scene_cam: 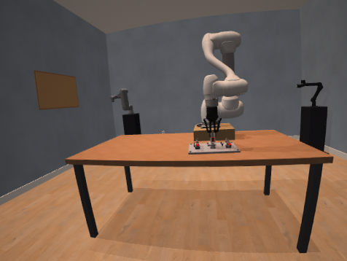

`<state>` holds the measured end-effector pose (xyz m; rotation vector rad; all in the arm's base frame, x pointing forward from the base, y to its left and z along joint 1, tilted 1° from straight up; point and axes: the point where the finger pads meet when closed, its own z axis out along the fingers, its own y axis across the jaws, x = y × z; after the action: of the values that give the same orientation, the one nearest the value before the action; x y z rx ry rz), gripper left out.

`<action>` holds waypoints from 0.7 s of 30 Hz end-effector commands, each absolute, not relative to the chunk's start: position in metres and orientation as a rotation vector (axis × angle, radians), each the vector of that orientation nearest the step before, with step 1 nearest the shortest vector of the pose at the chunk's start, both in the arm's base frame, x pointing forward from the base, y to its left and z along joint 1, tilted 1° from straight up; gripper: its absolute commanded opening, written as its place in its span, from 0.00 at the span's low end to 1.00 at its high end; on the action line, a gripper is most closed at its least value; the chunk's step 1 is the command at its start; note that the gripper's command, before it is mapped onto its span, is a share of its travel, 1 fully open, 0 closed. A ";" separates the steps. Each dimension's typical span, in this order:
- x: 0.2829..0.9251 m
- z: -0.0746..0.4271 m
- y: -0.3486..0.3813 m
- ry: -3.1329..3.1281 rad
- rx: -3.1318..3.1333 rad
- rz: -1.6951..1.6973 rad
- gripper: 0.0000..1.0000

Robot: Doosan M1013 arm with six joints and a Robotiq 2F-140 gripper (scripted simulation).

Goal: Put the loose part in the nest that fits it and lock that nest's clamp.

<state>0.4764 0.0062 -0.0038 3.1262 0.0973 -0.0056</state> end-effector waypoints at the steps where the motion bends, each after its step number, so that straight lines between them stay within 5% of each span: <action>1: 0.480 -0.004 0.006 0.097 3.126 -0.004 0.10; 21: 0.498 -0.010 0.007 0.097 3.126 -0.004 0.10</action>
<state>0.4948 0.0072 -0.0083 3.1262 0.0973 -0.0049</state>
